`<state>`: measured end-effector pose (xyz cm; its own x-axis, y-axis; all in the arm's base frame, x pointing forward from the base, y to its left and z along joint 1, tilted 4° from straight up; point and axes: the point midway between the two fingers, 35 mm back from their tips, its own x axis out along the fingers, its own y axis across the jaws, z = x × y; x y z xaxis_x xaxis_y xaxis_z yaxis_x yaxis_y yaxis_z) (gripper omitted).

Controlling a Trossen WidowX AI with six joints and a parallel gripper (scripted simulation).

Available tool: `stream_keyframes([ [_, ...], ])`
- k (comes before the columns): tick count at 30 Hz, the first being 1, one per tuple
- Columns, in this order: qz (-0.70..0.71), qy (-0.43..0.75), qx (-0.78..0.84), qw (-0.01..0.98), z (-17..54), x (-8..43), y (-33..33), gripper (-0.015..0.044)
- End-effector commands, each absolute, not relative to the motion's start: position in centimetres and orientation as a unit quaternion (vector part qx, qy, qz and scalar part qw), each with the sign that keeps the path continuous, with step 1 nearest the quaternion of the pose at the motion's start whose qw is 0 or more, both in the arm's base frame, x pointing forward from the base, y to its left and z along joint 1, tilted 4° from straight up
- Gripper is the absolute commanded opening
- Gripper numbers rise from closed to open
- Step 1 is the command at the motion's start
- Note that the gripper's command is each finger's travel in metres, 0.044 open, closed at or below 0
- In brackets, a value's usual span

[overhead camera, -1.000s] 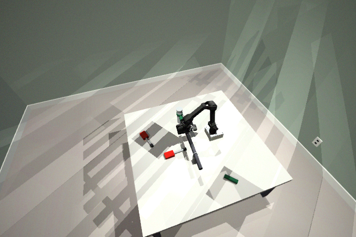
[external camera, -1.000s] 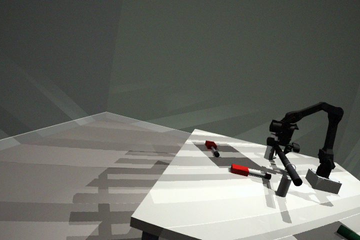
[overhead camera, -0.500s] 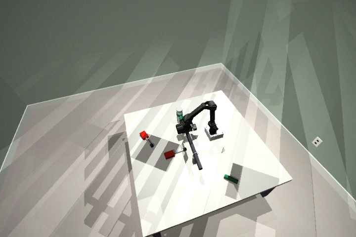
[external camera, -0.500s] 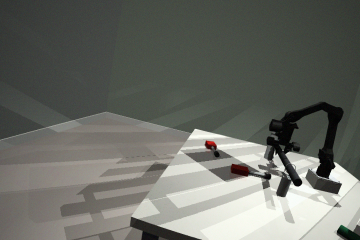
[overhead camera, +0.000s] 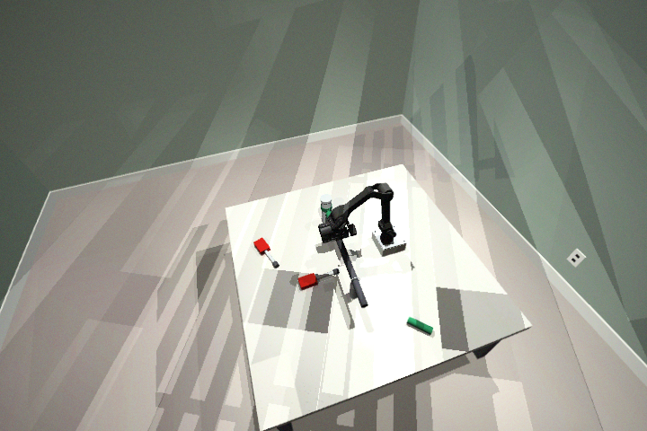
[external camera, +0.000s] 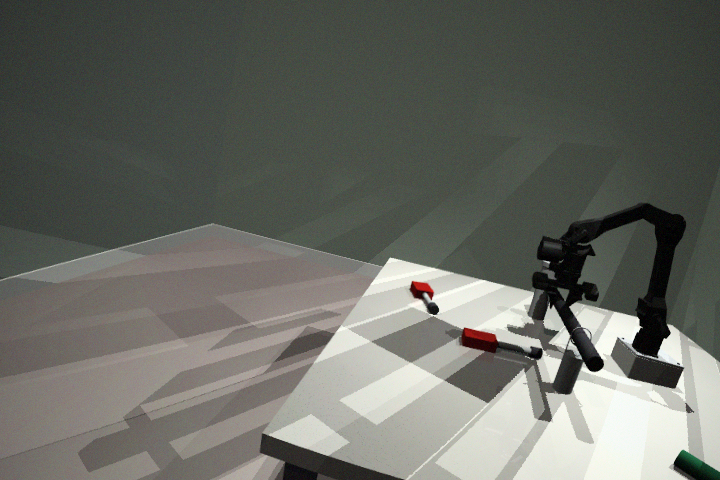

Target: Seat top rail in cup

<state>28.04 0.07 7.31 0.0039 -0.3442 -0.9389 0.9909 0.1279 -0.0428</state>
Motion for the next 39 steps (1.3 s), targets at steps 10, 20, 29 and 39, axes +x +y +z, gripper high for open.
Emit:
stream_keyframes([
  [10,-0.552,0.438,0.365,0.609,7.4,28.19,-1.38,0.0],
  [20,-0.552,0.438,0.365,0.609,7.4,28.19,-1.38,0.0],
  [29,-0.552,0.438,0.365,0.609,7.4,28.19,-1.38,0.0],
  [39,-0.552,0.438,0.365,0.609,7.4,28.19,-1.38,0.0],
])
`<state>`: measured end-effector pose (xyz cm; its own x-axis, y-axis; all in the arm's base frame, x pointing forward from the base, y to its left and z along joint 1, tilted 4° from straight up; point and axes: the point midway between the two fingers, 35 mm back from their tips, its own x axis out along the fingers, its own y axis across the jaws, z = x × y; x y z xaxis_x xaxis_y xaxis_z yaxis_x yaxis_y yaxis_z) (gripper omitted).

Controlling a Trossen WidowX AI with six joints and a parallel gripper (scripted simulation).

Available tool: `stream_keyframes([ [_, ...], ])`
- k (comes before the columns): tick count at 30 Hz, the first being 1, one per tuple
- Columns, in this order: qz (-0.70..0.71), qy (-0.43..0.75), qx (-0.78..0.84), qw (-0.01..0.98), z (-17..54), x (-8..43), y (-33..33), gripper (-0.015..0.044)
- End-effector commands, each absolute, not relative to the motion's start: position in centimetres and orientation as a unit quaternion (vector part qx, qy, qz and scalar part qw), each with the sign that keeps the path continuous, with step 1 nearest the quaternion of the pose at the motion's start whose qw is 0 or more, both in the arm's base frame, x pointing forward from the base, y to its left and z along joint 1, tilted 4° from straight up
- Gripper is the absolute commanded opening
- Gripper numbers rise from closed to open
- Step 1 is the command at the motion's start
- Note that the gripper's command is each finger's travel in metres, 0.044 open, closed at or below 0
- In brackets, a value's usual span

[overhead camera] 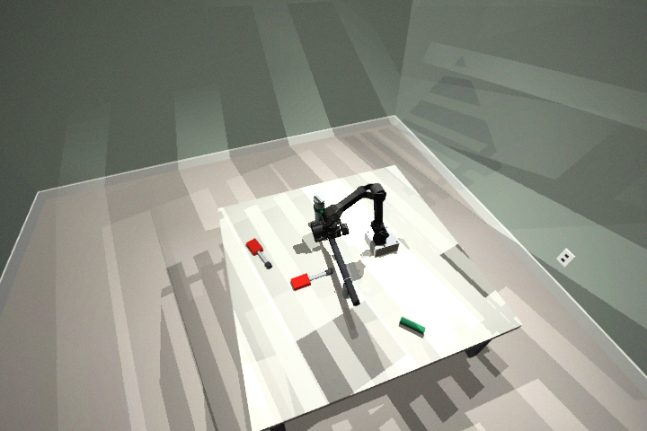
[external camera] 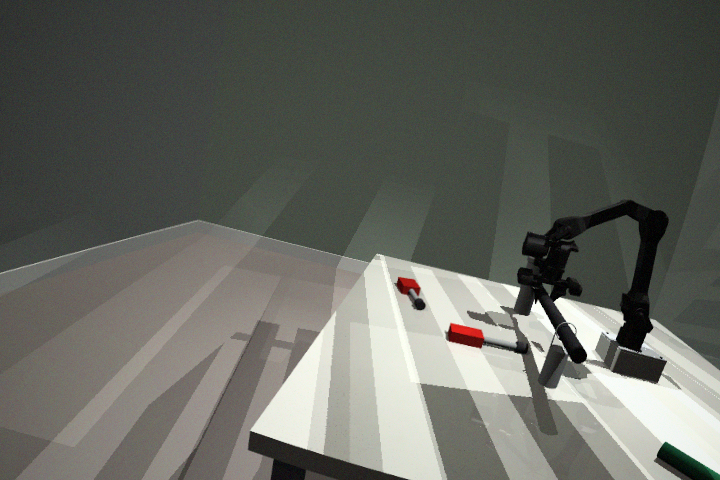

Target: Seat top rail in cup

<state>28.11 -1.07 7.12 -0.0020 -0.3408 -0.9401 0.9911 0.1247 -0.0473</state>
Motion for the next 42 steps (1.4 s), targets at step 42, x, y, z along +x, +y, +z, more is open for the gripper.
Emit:
stream_keyframes([
  [42,-0.554,0.44,0.363,0.607,7.6,28.16,-1.37,0.0],
])
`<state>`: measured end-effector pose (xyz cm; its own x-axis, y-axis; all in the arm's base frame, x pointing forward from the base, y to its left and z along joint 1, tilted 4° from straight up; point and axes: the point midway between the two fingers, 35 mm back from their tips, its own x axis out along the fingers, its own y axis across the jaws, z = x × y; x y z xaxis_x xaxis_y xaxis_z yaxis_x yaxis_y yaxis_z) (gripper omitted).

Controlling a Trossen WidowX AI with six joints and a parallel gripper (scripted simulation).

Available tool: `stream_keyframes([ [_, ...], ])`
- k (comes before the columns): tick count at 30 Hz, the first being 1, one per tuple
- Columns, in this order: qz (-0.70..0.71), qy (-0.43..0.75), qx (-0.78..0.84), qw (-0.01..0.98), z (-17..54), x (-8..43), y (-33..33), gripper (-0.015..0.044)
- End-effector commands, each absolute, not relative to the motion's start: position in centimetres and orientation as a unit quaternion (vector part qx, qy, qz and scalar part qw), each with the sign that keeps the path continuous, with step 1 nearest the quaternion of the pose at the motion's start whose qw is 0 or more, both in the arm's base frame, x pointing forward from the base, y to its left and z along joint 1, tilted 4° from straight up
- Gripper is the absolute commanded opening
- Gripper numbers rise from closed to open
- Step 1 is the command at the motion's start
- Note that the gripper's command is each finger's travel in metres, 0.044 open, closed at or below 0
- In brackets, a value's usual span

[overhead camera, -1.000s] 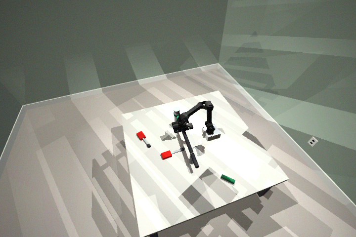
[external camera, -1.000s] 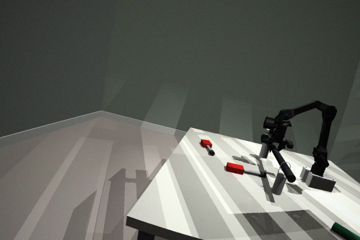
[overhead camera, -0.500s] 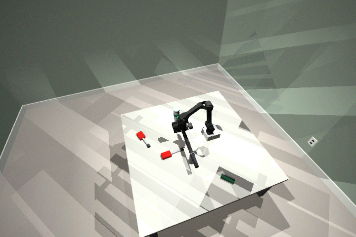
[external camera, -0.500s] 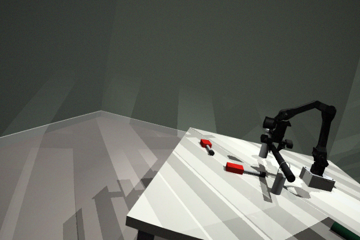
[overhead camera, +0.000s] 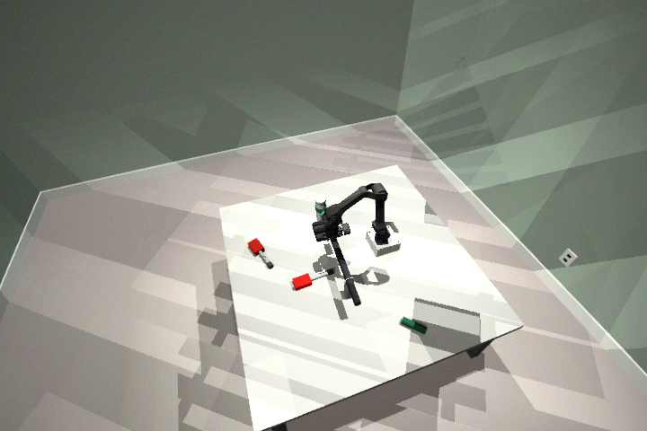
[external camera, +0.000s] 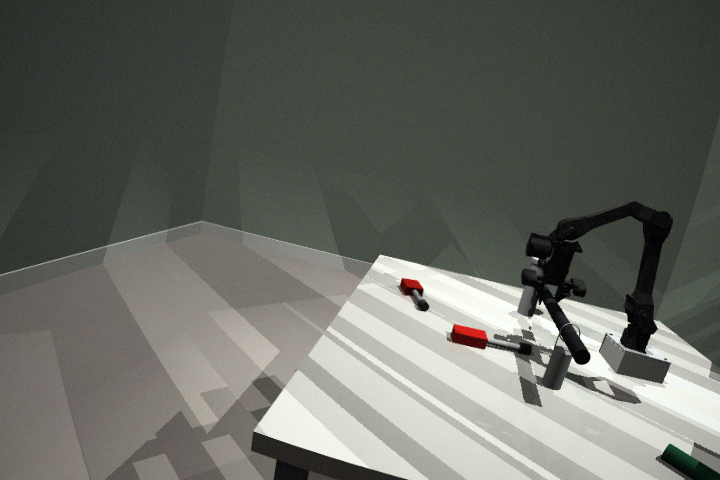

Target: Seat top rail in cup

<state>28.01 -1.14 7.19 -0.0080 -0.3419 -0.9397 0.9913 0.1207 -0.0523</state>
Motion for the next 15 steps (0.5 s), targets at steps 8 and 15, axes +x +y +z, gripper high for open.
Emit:
stream_keyframes([
  [8,-0.554,0.44,0.363,0.607,7.73,28.24,-1.46,0.0],
  [15,-0.554,0.44,0.363,0.607,7.8,28.3,-1.42,0.0],
])
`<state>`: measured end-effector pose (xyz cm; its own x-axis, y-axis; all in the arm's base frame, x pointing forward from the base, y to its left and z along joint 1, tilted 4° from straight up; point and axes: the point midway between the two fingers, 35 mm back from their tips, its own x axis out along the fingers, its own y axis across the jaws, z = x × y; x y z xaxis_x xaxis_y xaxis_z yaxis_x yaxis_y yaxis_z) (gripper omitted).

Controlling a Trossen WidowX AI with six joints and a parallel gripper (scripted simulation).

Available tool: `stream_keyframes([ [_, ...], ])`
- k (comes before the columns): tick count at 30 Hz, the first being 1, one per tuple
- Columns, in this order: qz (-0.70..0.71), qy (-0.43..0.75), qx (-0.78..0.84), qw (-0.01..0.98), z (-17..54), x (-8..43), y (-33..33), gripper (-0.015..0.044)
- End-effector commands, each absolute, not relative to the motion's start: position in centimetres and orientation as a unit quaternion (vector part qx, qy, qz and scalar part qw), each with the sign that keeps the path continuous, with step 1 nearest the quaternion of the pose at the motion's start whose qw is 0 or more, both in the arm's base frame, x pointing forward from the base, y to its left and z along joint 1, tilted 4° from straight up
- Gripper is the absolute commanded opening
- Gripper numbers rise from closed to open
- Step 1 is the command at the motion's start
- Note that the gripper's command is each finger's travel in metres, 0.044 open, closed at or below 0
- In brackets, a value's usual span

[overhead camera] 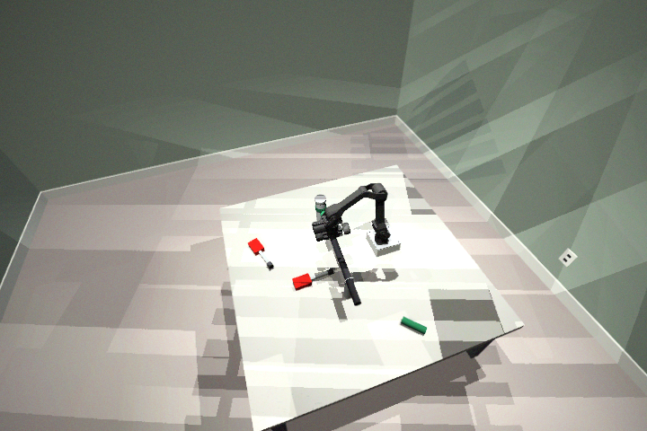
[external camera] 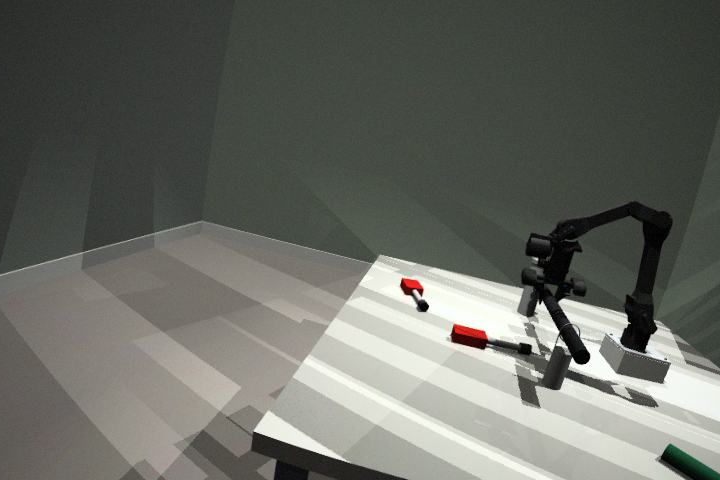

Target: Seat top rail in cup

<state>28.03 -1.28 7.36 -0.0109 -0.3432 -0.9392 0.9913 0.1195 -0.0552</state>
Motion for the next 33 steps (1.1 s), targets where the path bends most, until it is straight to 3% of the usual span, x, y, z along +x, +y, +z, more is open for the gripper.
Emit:
stream_keyframes([
  [1,-0.554,0.44,0.363,0.607,7.8,28.3,-1.4,0.0],
  [33,-0.555,0.444,0.363,0.602,7.6,28.3,-2.4,0.0],
])
